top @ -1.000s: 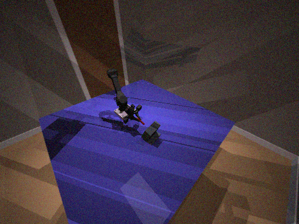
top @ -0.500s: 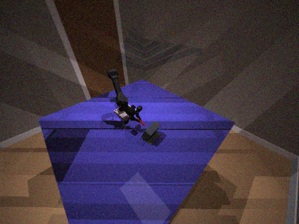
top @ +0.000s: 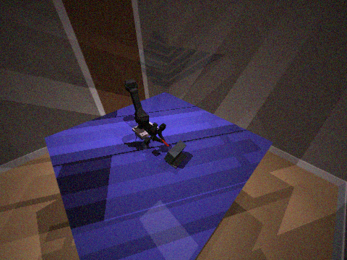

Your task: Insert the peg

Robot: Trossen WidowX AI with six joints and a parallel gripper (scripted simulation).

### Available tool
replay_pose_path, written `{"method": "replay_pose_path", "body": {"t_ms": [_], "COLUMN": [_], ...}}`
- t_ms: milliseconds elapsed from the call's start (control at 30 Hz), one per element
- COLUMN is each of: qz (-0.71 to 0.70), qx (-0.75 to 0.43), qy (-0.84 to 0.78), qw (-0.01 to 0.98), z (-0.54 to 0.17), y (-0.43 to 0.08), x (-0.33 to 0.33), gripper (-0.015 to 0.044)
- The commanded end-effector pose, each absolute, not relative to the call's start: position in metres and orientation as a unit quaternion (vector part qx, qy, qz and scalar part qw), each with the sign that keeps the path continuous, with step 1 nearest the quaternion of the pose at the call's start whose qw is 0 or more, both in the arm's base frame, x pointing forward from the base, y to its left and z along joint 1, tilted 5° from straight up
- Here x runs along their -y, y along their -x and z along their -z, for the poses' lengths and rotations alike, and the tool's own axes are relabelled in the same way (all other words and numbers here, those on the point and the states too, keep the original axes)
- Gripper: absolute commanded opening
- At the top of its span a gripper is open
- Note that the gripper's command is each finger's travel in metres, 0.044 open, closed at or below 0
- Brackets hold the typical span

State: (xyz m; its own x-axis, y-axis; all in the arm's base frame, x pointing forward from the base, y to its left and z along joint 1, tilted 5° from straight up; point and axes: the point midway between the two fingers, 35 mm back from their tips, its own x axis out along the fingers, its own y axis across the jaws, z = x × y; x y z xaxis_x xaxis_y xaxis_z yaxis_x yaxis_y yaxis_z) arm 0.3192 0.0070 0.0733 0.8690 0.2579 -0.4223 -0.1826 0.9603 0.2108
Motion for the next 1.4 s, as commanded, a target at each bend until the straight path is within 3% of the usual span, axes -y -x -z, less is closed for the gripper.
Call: {"method": "replay_pose_path", "body": {"t_ms": [0,1367], "qz": [-0.112,-0.114], "qx": [-0.228,-0.227], "qy": [-0.084,-0.081], "qw": [0.964,0.964], "z": [-0.072,-0.062], "y": [-0.322,-0.339], "x": [-0.008,-0.013], "gripper": [0.0,0.0]}}
